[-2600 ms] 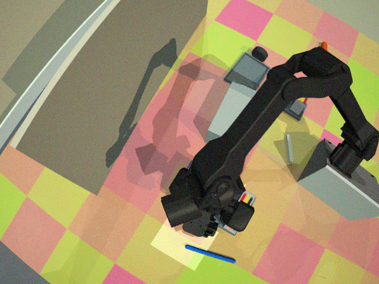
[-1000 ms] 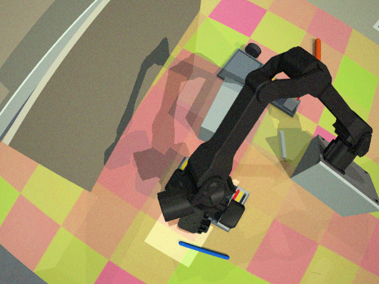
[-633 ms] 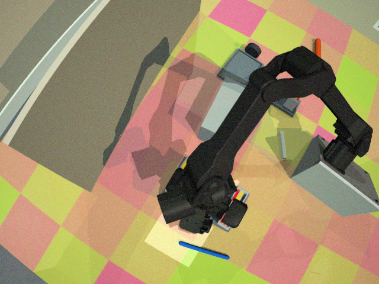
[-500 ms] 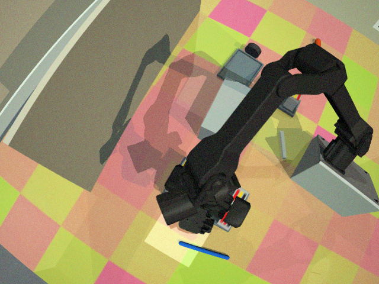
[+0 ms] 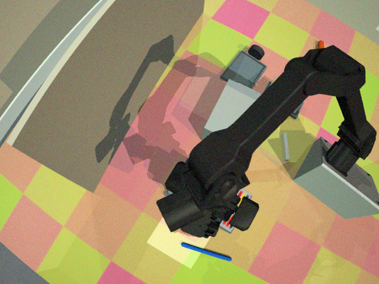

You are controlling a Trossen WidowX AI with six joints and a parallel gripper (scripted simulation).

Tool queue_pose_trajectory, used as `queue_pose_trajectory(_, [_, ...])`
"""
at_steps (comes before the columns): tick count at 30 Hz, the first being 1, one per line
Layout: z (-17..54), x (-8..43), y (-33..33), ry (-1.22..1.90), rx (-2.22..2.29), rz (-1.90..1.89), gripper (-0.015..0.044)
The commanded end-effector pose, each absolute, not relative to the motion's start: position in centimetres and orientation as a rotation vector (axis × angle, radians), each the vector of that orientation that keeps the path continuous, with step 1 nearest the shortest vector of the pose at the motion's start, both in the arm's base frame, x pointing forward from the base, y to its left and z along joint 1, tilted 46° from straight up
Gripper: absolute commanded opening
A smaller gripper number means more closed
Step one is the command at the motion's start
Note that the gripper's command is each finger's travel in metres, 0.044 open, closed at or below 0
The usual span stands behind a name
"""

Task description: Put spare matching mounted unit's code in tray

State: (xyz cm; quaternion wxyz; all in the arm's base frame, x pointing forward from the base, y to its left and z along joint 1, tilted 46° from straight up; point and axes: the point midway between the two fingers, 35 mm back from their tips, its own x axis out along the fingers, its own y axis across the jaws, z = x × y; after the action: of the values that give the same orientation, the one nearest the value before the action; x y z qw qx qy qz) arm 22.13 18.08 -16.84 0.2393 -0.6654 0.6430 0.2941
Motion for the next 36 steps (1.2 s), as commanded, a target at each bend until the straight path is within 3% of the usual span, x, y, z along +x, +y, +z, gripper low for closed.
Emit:
queue_pose_trajectory(1, [-14.8,21.9,20.6,1.746,-1.811,0.803,0.0])
queue_pose_trajectory(8, [-13.7,22.1,21.2,1.746,-1.809,0.808,0.0])
queue_pose_trajectory(16, [-9.4,26.9,19.1,1.715,-1.792,0.852,0.0])
queue_pose_trajectory(36, [2.3,35.2,8.4,1.674,-1.794,0.866,0.0])
